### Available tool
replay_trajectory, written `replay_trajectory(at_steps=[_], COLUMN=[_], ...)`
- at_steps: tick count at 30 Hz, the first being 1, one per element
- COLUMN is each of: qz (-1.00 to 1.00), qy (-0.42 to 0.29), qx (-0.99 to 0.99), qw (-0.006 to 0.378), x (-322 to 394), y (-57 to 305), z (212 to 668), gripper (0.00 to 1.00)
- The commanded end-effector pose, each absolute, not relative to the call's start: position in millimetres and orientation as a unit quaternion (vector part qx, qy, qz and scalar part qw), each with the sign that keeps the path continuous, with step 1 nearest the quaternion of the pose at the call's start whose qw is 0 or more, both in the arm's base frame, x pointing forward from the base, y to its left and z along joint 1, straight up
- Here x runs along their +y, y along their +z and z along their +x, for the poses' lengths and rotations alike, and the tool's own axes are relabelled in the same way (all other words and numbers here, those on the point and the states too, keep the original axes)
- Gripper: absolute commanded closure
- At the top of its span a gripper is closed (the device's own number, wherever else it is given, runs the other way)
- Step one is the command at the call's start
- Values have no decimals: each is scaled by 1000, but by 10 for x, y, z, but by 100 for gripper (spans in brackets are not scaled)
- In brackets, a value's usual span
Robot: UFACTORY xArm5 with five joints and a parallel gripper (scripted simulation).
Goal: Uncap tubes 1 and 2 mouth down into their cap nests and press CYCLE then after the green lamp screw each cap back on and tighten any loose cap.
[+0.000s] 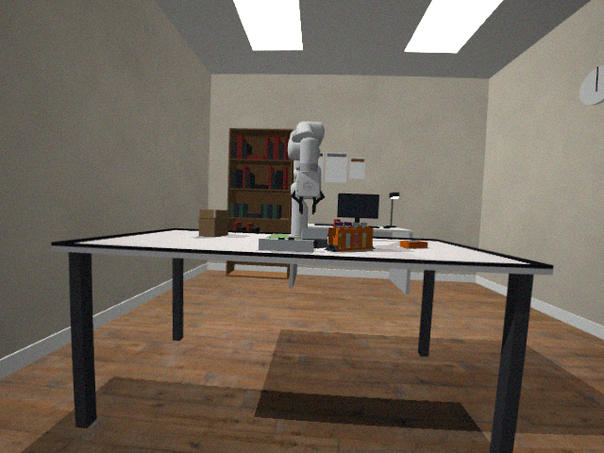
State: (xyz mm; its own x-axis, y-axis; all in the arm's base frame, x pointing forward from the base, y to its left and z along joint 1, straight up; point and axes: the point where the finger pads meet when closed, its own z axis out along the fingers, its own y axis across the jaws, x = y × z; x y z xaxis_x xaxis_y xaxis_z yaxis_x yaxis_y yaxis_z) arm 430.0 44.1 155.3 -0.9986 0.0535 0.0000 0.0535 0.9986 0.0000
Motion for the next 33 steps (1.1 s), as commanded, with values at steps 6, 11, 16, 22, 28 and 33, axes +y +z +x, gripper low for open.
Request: replay_trajectory(at_steps=[6, 11, 16, 22, 28, 33], qz=[27, 27, 27, 27, 27, 27], qy=[-4, -4, -4, -4, -4, -4], qx=[1000, 1000, 1000, 1000, 1000, 1000], qw=[2, 2, 2, 2, 2, 2], x=[439, 438, 437, 437, 437, 437], y=[1065, 914, 664, 370, 318, 318], z=[4308, 4308, 4316, 4329, 4331, 4331], gripper=[54, 54, 54, 54, 54, 54])
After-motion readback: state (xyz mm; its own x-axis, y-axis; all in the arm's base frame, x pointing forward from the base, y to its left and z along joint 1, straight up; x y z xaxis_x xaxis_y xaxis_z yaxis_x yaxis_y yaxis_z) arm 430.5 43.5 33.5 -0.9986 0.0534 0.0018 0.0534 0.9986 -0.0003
